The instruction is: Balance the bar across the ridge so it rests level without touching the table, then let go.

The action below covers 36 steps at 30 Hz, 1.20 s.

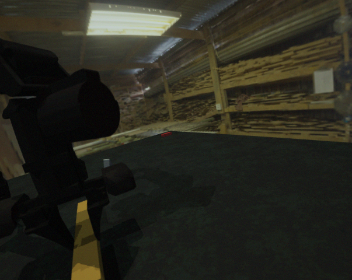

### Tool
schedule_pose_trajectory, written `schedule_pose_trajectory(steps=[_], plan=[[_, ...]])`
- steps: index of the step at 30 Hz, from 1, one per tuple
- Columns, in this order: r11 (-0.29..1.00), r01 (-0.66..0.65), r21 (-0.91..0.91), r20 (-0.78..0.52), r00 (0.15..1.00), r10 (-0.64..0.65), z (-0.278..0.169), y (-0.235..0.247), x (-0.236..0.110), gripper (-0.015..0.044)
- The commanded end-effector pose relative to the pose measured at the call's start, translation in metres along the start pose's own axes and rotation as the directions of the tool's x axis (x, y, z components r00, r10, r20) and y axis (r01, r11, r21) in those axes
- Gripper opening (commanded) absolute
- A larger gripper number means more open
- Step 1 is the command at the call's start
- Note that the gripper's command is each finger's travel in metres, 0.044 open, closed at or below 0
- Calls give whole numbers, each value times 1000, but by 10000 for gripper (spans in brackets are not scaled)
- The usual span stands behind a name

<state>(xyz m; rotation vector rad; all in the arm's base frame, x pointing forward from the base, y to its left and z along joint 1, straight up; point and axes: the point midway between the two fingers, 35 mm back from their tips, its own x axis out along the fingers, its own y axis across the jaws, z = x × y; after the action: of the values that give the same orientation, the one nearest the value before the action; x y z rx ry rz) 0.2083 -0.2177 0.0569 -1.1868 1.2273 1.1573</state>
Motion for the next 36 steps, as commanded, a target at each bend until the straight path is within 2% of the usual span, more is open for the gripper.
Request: schedule_pose_trajectory(steps=[1, 28, 36], plan=[[1000, 9, -1, -10, 1000, -9, -3, -3, -14, 0], [1000, 7, -5, -13, 1000, -7, -1, 0, -83, 0], [999, 9, 31, -12, 1000, -8, 11, -12, -85, 0]])
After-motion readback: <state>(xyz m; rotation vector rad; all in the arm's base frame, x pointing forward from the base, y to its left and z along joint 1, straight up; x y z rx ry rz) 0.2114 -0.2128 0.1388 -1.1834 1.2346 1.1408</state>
